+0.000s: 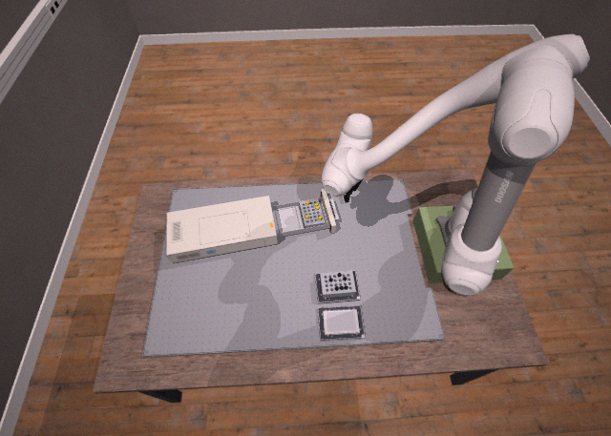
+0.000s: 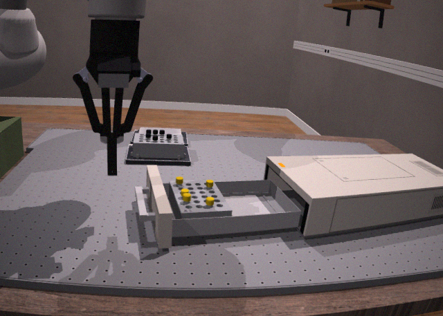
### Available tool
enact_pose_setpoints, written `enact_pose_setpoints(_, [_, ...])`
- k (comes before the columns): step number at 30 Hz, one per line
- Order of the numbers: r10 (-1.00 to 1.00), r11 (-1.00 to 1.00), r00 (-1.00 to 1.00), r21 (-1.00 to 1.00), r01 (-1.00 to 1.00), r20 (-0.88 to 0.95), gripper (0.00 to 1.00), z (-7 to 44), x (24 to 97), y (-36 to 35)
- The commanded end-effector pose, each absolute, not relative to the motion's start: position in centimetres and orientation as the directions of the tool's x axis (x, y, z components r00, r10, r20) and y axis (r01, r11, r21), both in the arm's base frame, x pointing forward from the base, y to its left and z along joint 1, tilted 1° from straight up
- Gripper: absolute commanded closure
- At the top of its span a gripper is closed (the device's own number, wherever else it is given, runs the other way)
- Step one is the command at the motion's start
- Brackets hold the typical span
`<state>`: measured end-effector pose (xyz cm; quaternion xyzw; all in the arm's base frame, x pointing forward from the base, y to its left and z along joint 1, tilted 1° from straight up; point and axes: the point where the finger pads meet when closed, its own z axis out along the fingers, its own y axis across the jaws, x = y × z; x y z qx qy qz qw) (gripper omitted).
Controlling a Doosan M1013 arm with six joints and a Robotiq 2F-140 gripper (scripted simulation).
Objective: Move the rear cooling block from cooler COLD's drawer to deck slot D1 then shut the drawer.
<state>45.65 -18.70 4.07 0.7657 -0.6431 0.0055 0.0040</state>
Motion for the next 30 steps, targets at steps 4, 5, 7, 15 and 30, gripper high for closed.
enact_pose_setpoints(4, [-0.985,-0.173,0.173,-0.002,-0.985,0.014,0.9,3.3,45.7,-18.7])
enact_pose_setpoints(5, [-0.985,-0.173,0.173,-0.002,-0.985,0.014,0.9,3.1,45.7,-18.7])
enact_pose_setpoints(7, [-0.985,-0.173,0.173,-0.002,-0.985,0.014,0.9,2.9,45.7,-18.7])
enact_pose_setpoints(15, [-0.985,-0.173,0.173,-0.002,-0.985,0.014,0.9,2.1,45.7,-18.7])
enact_pose_setpoints(30, [-0.985,-0.173,0.173,-0.002,-0.985,0.014,0.9,0.3,45.7,-18.8])
